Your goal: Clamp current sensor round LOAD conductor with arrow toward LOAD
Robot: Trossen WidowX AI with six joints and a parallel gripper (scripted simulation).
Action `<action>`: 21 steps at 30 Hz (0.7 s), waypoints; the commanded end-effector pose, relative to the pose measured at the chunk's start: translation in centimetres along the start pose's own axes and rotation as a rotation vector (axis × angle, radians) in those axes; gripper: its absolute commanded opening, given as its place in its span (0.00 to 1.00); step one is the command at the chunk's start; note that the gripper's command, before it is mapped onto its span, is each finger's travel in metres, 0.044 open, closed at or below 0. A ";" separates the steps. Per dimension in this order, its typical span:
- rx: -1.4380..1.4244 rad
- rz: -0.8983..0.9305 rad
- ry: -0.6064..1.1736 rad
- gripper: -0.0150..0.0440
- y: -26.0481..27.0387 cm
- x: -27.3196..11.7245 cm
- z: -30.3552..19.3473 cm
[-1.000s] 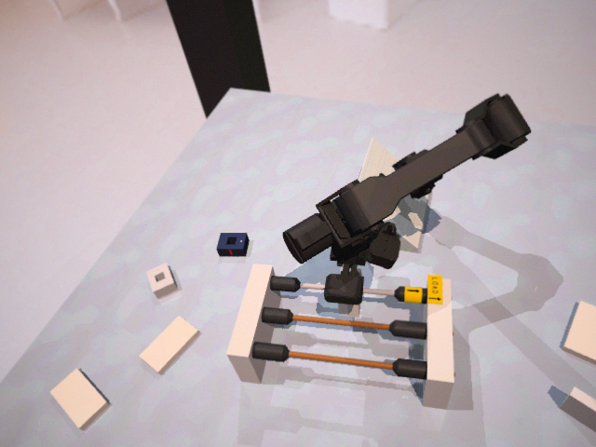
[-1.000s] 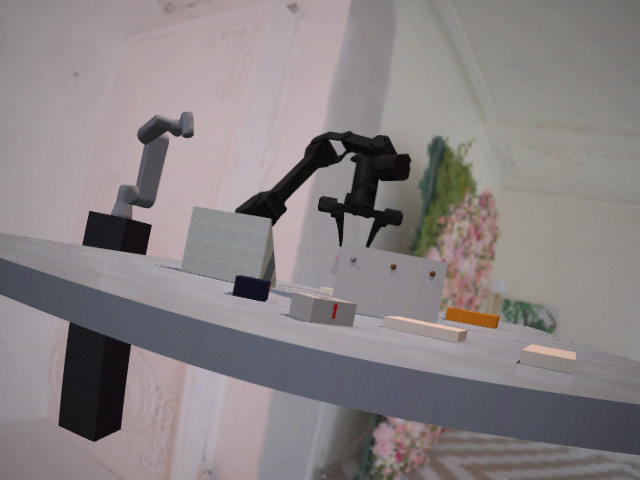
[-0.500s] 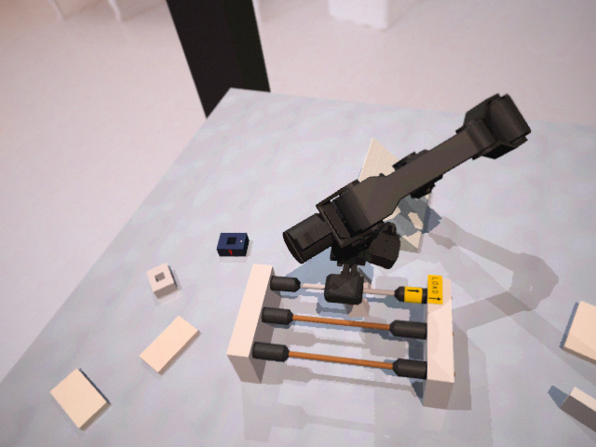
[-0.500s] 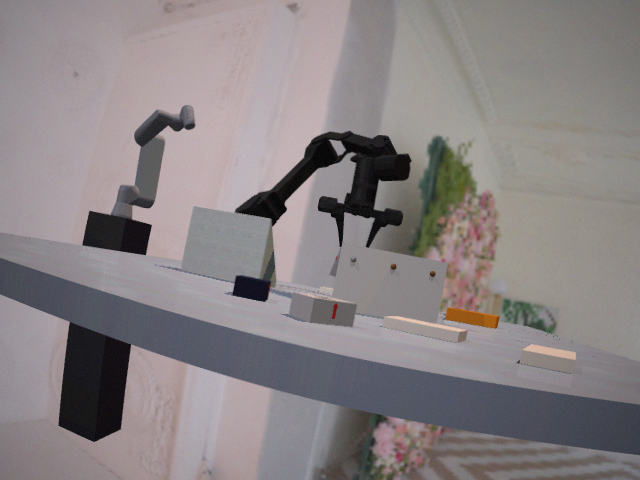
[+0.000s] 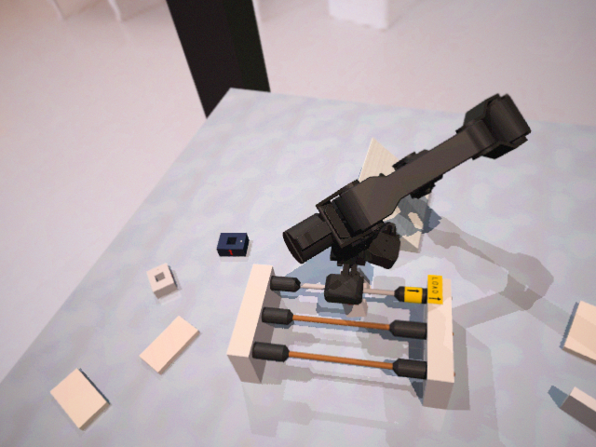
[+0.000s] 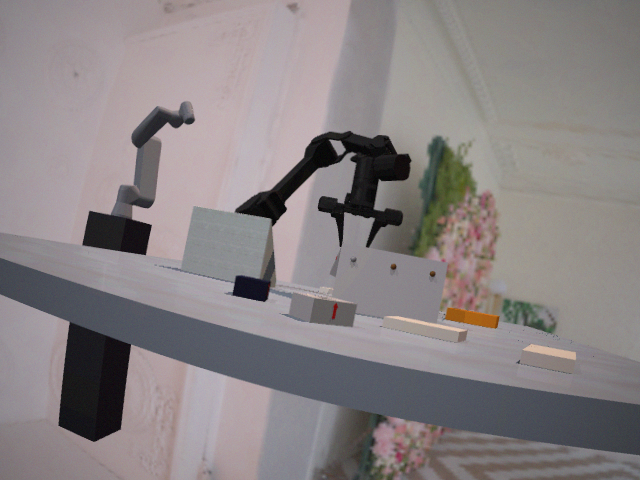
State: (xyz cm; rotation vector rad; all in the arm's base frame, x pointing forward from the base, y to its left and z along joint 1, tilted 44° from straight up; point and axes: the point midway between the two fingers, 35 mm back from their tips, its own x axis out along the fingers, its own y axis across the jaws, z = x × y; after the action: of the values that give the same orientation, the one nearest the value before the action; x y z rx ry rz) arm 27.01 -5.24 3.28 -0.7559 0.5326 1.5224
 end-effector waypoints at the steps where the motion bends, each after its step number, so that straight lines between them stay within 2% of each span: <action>1: -0.002 0.000 0.001 0.34 0.0 -0.1 0.0; 16: -0.002 0.000 0.001 1.00 0.0 -0.1 0.0; 21: -0.002 0.000 0.001 1.00 0.0 -0.1 0.0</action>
State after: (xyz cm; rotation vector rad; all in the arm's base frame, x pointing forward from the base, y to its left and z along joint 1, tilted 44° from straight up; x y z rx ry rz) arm 27.05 -5.28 3.30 -0.7573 0.5324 1.5212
